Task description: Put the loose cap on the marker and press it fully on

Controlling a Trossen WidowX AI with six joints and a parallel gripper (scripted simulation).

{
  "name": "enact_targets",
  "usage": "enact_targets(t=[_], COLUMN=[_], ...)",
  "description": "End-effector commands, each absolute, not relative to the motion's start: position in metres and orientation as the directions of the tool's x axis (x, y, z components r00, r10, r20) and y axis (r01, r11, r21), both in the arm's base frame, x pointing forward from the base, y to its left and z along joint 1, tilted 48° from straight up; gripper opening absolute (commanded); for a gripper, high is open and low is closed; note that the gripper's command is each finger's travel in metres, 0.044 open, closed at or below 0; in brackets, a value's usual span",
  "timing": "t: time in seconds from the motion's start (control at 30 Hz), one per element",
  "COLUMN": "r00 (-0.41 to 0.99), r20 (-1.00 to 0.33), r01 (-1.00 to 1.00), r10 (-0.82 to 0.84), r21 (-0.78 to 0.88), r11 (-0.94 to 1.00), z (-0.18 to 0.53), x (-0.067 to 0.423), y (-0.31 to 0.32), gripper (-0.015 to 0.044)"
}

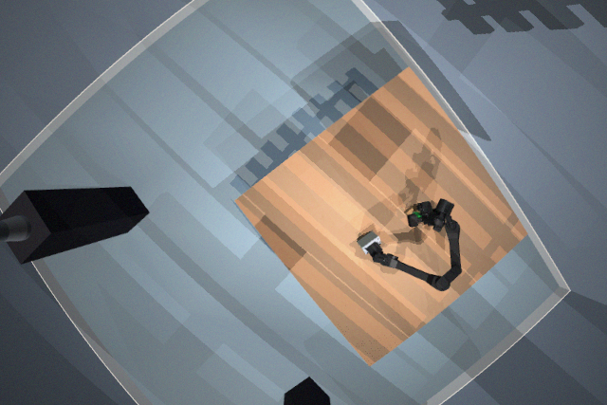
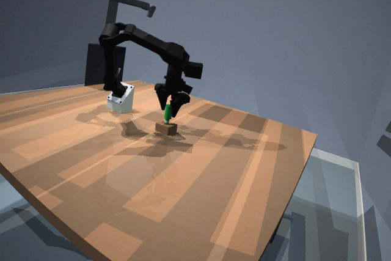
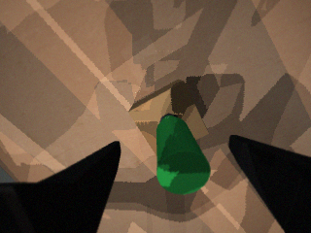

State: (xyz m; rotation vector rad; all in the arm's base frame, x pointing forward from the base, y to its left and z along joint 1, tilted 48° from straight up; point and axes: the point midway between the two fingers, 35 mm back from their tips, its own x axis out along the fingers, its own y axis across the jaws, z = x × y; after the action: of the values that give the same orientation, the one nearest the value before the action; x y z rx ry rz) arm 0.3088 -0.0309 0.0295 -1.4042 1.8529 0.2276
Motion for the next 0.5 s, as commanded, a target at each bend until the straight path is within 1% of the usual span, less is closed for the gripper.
enact_targets(t=[0.0,0.13,0.27,0.3,0.37,0.47], r00=[-0.074,-0.079,-0.079,-0.079,-0.079,-0.078], r20=[-0.676,-0.675,-0.674,-0.674,-0.674,-0.673], r01=[-0.875,-0.876,-0.876,-0.868,-0.795,-0.578], r10=[-0.734,-0.734,-0.734,-0.734,-0.735,-0.735], r21=[-0.309,-0.304,-0.304,-0.315,-0.402,-0.57], r11=[0.373,0.374,0.374,0.383,0.455,0.583], z=[0.043,0.077,0.079,0.079,0.078,0.076], x=[0.314,0.315,0.315,0.315,0.315,0.315], y=[-0.014,0.023,0.025,0.024,0.024,0.022], gripper=[0.044,0.044,0.044,0.0414,0.0361,0.0282])
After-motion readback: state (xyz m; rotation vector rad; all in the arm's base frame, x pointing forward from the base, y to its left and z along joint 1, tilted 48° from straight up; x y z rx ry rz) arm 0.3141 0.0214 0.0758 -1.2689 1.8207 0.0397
